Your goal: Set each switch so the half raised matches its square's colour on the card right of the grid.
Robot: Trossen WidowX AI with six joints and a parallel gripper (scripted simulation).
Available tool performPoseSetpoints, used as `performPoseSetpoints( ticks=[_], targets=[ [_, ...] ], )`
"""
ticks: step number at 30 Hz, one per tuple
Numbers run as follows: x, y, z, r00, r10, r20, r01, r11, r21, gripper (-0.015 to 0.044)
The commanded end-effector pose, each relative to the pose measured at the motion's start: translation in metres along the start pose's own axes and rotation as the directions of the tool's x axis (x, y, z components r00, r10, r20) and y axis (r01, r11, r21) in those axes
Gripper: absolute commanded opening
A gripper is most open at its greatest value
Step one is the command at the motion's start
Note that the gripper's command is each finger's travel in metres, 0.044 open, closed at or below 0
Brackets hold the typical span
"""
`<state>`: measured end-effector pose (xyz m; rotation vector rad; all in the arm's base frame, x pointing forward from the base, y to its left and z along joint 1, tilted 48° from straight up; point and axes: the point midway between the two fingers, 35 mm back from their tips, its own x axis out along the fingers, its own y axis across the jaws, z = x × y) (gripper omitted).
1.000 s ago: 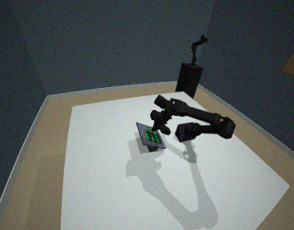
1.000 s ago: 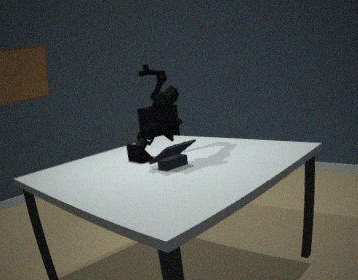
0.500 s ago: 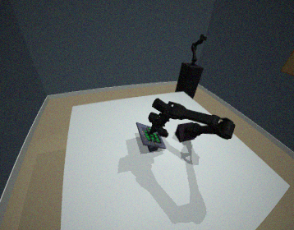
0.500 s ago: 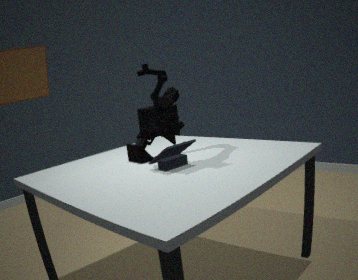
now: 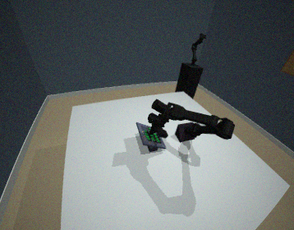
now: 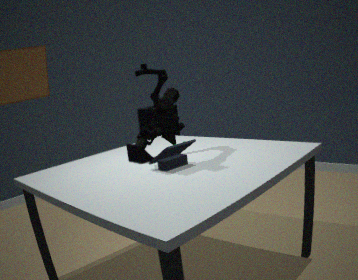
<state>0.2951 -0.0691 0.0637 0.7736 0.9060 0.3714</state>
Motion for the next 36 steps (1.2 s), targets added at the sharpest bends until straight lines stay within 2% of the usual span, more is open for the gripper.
performPoseSetpoints(
  ticks=[1,36],
  targets=[
    [0.0003,-0.0008,-0.0003,1.0,-0.003,-0.001,0.003,1.0,0.004,0.0],
    [0.0042,-0.0008,-0.0004,1.0,-0.003,-0.001,0.003,1.0,0.004,0.0]
  ],
)
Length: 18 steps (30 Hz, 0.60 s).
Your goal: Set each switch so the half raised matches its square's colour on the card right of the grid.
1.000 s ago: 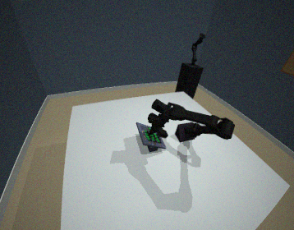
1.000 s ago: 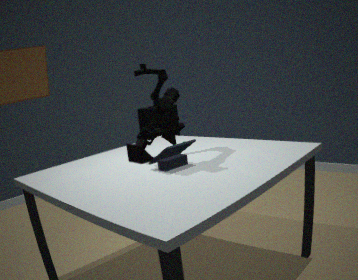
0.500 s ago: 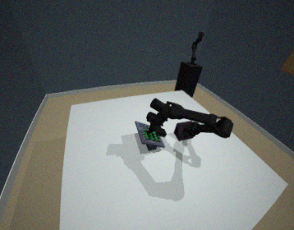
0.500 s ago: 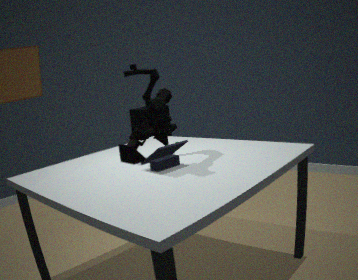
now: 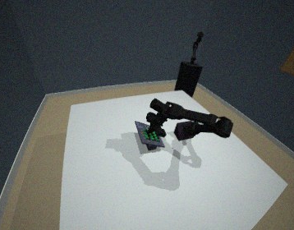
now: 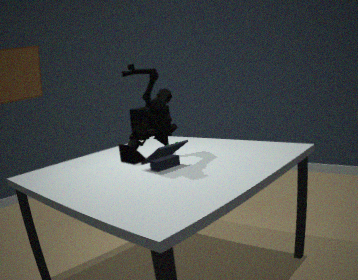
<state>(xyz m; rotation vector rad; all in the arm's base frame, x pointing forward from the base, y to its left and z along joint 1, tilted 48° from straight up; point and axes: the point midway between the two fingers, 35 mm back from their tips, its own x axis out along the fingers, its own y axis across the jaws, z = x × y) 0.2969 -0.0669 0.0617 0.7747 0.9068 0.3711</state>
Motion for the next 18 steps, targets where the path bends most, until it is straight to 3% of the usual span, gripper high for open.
performPoseSetpoints(
  ticks=[1,15,18],
  targets=[
    [0.001,-0.001,0.0,1.0,-0.003,0.0,0.003,1.0,0.002,0.0],
    [0.003,-0.001,0.0,1.0,-0.003,0.0,0.003,1.0,0.002,0.0],
    [-0.012,-0.003,0.002,1.0,-0.008,-0.008,0.008,1.0,-0.001,0.0]
  ],
)
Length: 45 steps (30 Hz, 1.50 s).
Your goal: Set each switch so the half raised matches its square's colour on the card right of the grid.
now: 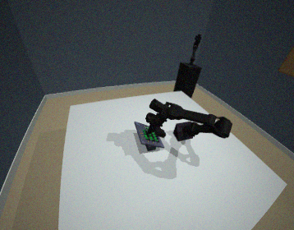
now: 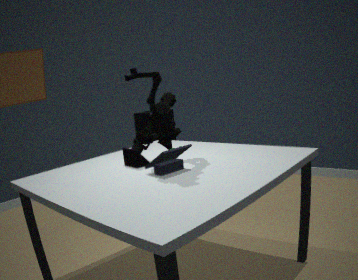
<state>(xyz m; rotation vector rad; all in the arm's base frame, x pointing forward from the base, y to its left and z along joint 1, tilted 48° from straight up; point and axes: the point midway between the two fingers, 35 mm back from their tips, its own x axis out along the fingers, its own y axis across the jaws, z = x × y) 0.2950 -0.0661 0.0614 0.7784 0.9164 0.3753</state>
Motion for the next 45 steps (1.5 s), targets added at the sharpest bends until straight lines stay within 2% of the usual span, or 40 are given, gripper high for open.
performPoseSetpoints(
  ticks=[1,5,19,24,45],
  targets=[
    [-0.023,-0.004,0.004,1.0,-0.013,-0.004,0.013,1.0,-0.004,0.0],
    [-0.06,-0.002,0.004,1.0,-0.008,-0.018,0.008,1.0,-0.001,0.0],
    [-0.062,-0.022,0.022,1.0,-0.009,-0.018,0.008,1.0,-0.002,0.0],
    [-0.027,-0.022,0.023,0.999,-0.007,-0.042,0.007,1.0,-0.003,0.0],
    [-0.005,-0.022,0.023,0.999,-0.006,-0.042,0.006,1.0,-0.004,0.0]
  ],
)
